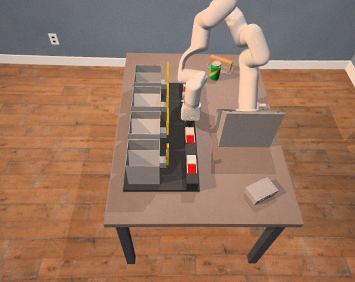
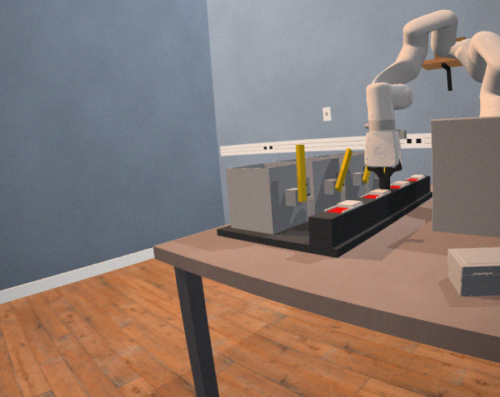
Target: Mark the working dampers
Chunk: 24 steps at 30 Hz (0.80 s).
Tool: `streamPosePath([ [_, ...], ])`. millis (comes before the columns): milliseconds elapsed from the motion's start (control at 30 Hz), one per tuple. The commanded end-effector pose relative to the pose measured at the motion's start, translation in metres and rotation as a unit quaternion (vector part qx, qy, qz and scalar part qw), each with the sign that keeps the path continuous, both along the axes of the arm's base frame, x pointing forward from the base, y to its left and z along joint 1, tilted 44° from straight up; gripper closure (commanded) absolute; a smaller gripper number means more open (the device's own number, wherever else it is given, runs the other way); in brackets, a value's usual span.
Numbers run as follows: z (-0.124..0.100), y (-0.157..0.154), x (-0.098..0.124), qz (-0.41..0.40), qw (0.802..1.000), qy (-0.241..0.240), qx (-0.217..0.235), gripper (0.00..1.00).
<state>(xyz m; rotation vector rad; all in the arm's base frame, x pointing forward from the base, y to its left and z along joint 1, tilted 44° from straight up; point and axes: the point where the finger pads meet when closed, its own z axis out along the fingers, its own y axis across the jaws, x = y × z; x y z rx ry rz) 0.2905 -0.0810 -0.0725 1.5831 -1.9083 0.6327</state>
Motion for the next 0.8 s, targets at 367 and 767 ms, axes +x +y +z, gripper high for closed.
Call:
streamPosePath([
  [367, -0.0045, 0.0056, 0.0022, 0.001, 1.0, -0.001, 0.001, 1.0],
  [767, -0.0085, 0.0098, 0.003, 0.001, 1.0, -0.001, 0.001, 1.0],
])
